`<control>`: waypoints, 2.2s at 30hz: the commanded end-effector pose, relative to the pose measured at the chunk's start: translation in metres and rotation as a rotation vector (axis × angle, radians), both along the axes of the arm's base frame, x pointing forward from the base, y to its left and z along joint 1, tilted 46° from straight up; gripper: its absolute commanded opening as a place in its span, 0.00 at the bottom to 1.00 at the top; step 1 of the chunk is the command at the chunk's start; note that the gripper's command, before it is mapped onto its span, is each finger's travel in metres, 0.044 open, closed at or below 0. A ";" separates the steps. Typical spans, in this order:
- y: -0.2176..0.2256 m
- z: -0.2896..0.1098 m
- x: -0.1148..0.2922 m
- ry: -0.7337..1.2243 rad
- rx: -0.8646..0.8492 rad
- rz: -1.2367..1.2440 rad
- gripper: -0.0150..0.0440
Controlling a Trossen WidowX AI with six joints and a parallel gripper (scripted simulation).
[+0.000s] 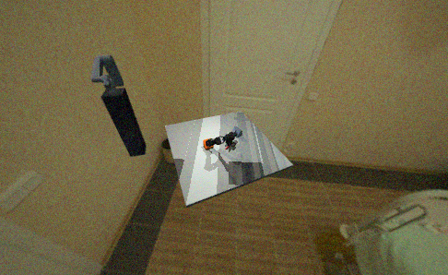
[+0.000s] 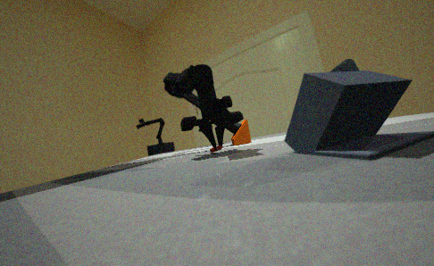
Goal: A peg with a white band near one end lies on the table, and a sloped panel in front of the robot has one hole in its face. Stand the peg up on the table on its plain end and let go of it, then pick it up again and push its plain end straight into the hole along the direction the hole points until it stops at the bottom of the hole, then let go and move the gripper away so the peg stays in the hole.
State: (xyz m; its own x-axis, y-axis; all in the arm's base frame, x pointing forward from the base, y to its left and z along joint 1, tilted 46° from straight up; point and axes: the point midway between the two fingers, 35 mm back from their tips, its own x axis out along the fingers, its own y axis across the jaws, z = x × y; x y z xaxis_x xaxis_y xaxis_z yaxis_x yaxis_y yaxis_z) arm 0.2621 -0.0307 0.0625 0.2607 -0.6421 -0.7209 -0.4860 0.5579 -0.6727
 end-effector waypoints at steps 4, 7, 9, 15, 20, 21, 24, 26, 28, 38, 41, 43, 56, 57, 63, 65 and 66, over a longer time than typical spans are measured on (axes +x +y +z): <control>0.001 0.002 -0.004 -0.026 0.029 0.041 0.34; 0.002 0.003 -0.005 -0.040 0.042 0.059 0.34; 0.002 0.004 -0.006 -0.050 0.050 0.071 0.34; 0.003 0.007 -0.009 -0.079 0.076 0.106 0.34; 0.004 0.009 -0.011 -0.102 0.097 0.135 0.34; 0.004 0.010 -0.012 -0.107 0.101 0.141 0.34; 0.004 0.011 -0.013 -0.122 0.114 0.159 0.34; 0.004 0.012 -0.014 -0.131 0.122 0.171 0.34; 0.005 0.013 -0.015 -0.141 0.131 0.182 0.34; 0.005 0.017 -0.020 -0.188 0.173 0.241 0.34; 0.005 0.018 -0.022 -0.203 0.185 0.259 0.34; 0.005 0.019 -0.023 -0.212 0.194 0.270 0.34; 0.005 0.024 -0.030 -0.275 0.249 0.347 0.34; 0.005 0.025 -0.031 -0.279 0.253 0.353 0.34; 0.004 0.027 -0.034 -0.308 0.278 0.388 0.34; 0.004 0.028 -0.036 -0.318 0.286 0.400 0.34; 0.004 0.028 -0.036 -0.323 0.290 0.405 0.34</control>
